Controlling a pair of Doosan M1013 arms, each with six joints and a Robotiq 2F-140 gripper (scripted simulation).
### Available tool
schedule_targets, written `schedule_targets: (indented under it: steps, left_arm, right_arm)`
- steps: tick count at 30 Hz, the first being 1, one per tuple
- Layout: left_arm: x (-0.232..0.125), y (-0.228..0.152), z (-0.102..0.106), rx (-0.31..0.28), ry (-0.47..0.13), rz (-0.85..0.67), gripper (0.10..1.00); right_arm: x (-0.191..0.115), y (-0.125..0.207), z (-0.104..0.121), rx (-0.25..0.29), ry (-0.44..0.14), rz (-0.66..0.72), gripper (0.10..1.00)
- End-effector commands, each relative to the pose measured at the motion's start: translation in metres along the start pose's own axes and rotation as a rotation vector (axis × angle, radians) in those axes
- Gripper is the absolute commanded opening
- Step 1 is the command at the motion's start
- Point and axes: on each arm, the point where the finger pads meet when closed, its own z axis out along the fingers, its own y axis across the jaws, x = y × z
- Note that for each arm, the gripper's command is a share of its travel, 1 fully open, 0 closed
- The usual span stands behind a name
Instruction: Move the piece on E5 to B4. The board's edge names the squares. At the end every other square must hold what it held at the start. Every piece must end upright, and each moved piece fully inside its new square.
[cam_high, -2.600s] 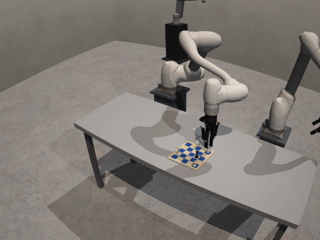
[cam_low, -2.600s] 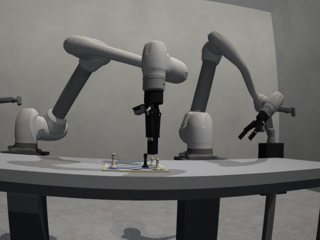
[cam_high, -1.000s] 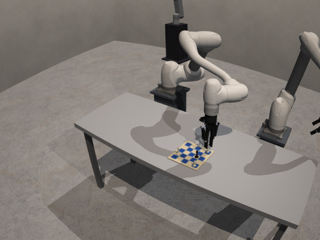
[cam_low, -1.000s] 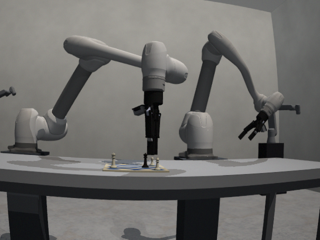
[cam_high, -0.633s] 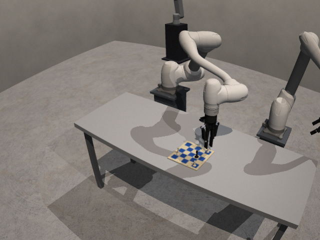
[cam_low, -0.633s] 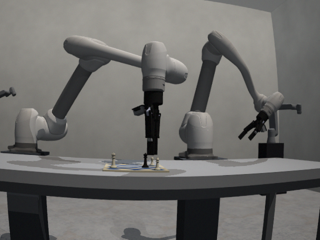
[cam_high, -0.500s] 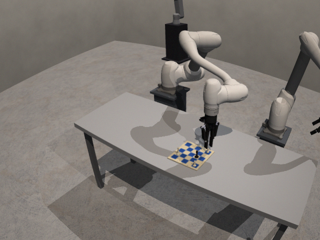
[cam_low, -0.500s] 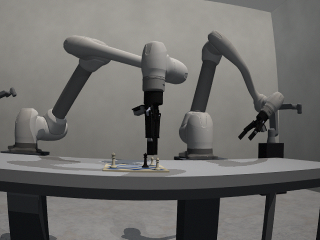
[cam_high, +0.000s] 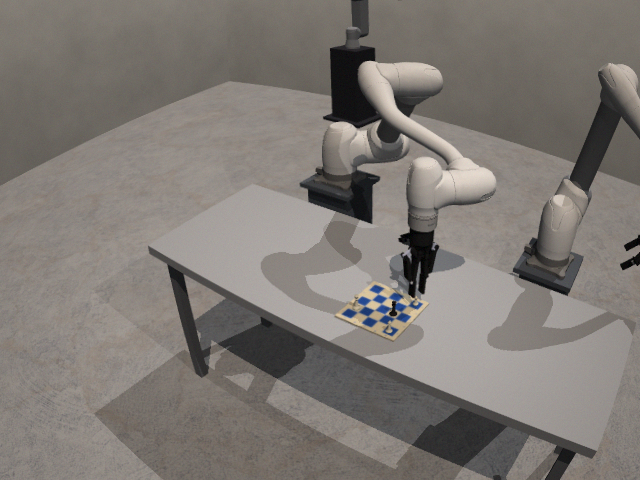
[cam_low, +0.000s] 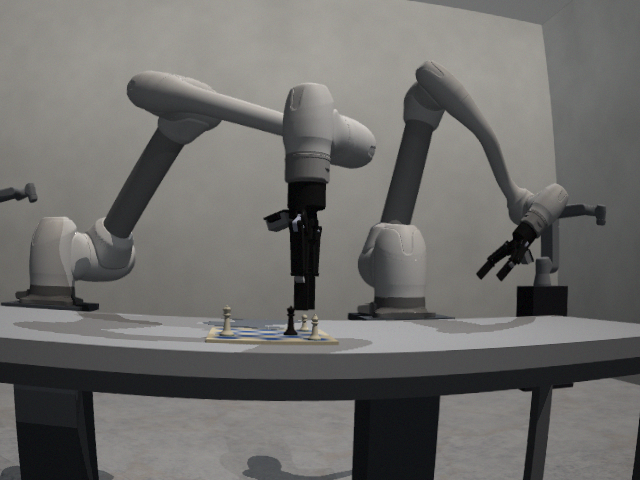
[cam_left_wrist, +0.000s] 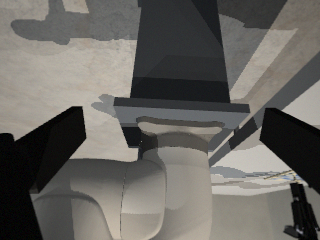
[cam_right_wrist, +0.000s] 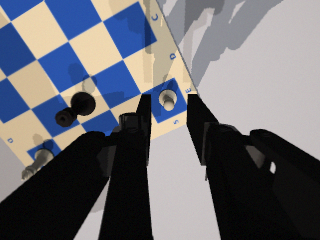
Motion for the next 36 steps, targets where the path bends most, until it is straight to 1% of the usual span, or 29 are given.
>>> schedule_targets:
  steps: [1,27,36]
  left_arm:
    - [0.0,0.0,-0.001,0.0,0.001,0.0,1.0]
    - [0.0,0.0,-0.001,0.0,0.001,0.0,1.0]
    - [0.0,0.0,-0.001,0.0,0.001,0.0,1.0]
  right_arm:
    - [0.001,0.004,0.002,-0.007,-0.001,0.005,0.283]
    - [0.001,0.005,0.003,-0.007,-0.001,0.005,0.283]
    - [0.0,0.005,0.015,-0.007,0.0,0.005,0.283]
